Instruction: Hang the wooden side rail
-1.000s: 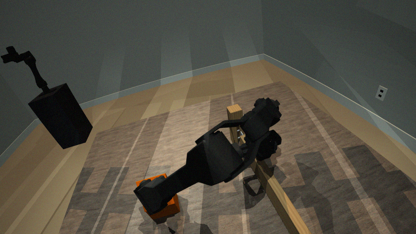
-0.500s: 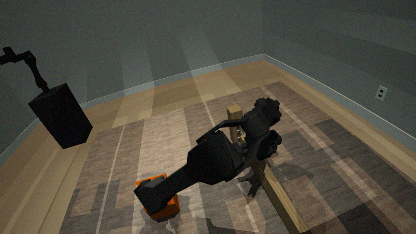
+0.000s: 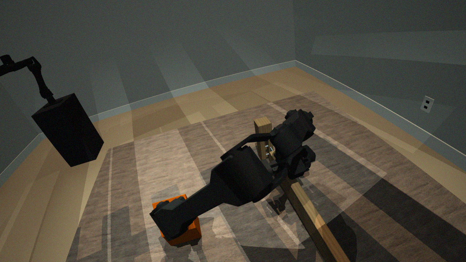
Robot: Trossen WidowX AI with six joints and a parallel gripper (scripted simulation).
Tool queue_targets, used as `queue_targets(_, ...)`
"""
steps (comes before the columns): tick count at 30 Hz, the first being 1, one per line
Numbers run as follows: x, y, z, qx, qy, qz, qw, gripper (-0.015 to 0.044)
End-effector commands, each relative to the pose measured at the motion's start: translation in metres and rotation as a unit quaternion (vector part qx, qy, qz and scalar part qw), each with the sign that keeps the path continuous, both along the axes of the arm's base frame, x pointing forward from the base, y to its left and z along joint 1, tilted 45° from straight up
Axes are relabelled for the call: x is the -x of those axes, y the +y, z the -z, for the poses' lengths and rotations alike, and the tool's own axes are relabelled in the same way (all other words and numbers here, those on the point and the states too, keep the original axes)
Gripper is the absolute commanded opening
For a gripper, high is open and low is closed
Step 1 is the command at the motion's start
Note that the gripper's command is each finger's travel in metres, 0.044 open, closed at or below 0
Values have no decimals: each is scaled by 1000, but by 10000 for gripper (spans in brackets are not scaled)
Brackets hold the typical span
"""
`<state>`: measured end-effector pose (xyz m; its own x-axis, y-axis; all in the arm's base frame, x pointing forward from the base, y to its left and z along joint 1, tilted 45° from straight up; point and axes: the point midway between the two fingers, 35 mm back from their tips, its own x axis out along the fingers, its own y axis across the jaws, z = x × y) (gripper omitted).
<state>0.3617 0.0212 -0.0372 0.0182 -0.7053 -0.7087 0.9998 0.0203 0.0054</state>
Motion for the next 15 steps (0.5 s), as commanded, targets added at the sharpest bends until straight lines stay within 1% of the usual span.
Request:
queue_targets(1, -2, 5, 0, -3, -3, -5, 1000, 0)
queue_targets(15, 0, 6, 0, -3, -3, -5, 1000, 0)
